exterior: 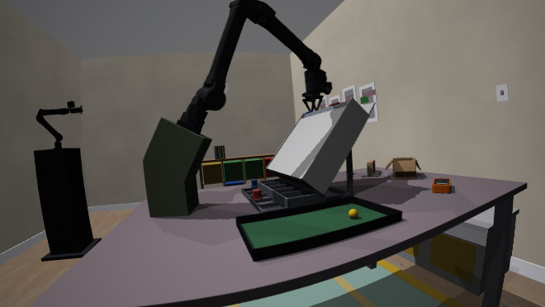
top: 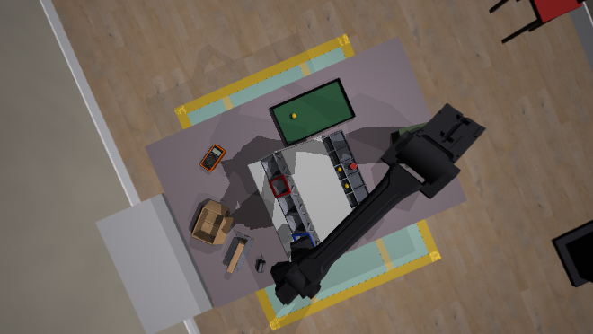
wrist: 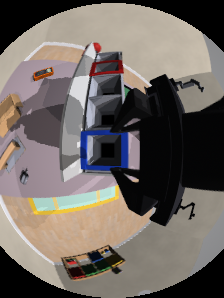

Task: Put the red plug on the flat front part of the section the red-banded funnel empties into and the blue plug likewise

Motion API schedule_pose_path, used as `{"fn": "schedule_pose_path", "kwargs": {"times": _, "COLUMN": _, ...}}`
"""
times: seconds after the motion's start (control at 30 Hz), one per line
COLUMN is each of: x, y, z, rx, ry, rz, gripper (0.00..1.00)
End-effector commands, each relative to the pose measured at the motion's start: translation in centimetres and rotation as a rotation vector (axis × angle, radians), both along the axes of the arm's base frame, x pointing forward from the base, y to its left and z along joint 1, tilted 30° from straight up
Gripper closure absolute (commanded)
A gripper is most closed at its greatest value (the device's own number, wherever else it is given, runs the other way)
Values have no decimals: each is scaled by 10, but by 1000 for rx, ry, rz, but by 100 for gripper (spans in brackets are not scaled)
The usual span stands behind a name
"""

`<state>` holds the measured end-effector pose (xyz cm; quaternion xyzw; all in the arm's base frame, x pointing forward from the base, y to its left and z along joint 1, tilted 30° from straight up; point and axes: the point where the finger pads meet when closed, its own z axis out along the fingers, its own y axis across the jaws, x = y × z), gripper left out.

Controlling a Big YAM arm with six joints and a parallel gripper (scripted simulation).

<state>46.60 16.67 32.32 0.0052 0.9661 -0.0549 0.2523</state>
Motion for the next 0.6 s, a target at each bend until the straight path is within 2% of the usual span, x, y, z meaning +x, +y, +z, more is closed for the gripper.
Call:
{"fn": "schedule_pose_path", "kwargs": {"times": 0.0, "x": 11, "y": 1, "z": -6, "rx": 0, "ry": 0, "rz": -5, "gripper": 44}}
{"fn": "schedule_pose_path", "kwargs": {"times": 0.17, "x": 11, "y": 1, "z": -4, "rx": 2, "ry": -2, "rz": -4, "gripper": 44}}
{"fn": "schedule_pose_path", "kwargs": {"times": 0.27, "x": 10, "y": 8, "z": 16, "rx": 12, "ry": -19, "rz": -1, "gripper": 44}}
{"fn": "schedule_pose_path", "kwargs": {"times": 0.37, "x": 3, "y": 13, "z": 25, "rx": 15, "ry": -24, "rz": 4, "gripper": 44}}
{"fn": "schedule_pose_path", "kwargs": {"times": 0.47, "x": -9, "y": 10, "z": 50, "rx": 32, "ry": -58, "rz": 4, "gripper": 44}}
{"fn": "schedule_pose_path", "kwargs": {"times": 0.57, "x": -12, "y": 10, "z": 54, "rx": 32, "ry": -58, "rz": 4, "gripper": 44}}
